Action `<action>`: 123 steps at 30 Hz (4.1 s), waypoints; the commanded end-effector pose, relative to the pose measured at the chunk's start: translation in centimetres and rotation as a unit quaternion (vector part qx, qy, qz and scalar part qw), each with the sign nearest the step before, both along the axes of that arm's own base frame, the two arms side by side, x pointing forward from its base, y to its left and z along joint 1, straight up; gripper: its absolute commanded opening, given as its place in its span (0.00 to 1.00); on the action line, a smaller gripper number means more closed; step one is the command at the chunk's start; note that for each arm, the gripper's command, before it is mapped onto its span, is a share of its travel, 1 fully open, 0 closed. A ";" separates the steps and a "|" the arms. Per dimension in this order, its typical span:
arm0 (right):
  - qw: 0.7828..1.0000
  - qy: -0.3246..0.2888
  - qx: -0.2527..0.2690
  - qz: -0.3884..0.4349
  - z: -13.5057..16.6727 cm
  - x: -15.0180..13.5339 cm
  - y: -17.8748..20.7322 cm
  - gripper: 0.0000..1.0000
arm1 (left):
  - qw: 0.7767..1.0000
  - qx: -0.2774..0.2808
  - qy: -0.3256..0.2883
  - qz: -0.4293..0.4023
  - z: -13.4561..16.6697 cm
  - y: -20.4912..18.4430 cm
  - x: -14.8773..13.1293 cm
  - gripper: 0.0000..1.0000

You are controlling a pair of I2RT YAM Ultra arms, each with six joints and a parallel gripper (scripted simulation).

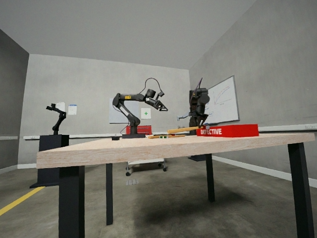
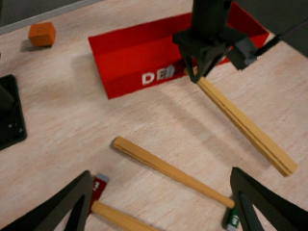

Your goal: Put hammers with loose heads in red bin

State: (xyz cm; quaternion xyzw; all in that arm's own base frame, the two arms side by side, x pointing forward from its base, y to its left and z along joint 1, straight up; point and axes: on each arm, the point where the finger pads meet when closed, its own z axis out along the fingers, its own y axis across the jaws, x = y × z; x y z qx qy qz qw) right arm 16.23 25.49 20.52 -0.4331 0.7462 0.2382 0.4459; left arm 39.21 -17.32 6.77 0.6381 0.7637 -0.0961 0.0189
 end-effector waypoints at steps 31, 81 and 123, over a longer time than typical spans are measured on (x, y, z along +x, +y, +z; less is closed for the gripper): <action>0.997 -0.038 0.058 0.040 0.6 -0.9 3.9 1.00 | 0.995 -0.043 -0.088 -0.011 6.4 5.3 -3.0 0.14; 0.997 -0.038 0.058 0.040 0.6 -0.9 3.9 1.00 | 0.898 0.007 -0.100 0.429 5.1 18.2 -8.9 0.14; 0.997 -0.038 0.058 0.040 0.6 -0.9 3.9 1.00 | 0.795 -0.005 -0.095 0.600 4.4 19.7 -8.3 0.14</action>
